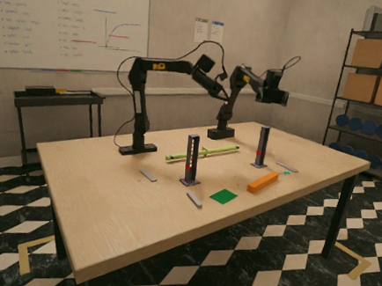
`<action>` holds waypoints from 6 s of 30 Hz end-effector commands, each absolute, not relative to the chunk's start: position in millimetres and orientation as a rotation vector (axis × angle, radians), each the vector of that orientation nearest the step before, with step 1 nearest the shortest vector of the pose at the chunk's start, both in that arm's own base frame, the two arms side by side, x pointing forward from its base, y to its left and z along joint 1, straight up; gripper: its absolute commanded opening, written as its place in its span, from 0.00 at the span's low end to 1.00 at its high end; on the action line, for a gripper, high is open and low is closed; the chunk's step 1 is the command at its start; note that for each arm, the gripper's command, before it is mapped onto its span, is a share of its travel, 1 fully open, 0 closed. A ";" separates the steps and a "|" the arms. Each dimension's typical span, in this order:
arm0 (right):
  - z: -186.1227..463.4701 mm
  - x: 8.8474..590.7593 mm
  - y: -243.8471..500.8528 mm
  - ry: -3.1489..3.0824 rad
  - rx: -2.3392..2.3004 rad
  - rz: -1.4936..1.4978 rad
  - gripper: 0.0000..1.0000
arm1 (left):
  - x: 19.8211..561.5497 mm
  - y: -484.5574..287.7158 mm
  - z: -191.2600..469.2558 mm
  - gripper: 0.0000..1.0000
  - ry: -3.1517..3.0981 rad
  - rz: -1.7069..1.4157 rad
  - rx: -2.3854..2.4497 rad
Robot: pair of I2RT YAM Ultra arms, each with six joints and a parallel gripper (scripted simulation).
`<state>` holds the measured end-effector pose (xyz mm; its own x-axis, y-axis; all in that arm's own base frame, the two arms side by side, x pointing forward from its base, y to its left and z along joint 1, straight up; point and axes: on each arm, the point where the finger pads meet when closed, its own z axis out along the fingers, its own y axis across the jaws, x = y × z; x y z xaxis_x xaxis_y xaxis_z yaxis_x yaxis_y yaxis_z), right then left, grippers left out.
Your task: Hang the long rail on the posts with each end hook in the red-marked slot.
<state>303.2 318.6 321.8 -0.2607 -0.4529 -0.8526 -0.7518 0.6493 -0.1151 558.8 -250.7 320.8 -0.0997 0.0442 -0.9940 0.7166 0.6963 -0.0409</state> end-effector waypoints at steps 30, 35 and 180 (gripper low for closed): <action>187.6 306.6 76.4 1.669 -0.099 0.012 1.00 | 377.6 -132.3 188.8 1.00 1.655 0.015 0.035; 174.1 305.5 66.3 1.685 -0.080 -0.014 1.00 | 365.8 -129.7 171.7 1.00 1.678 0.048 0.033; 10.8 187.4 150.9 1.903 -1.938 -0.509 0.00 | 253.3 -172.9 -16.9 0.48 1.876 0.504 1.949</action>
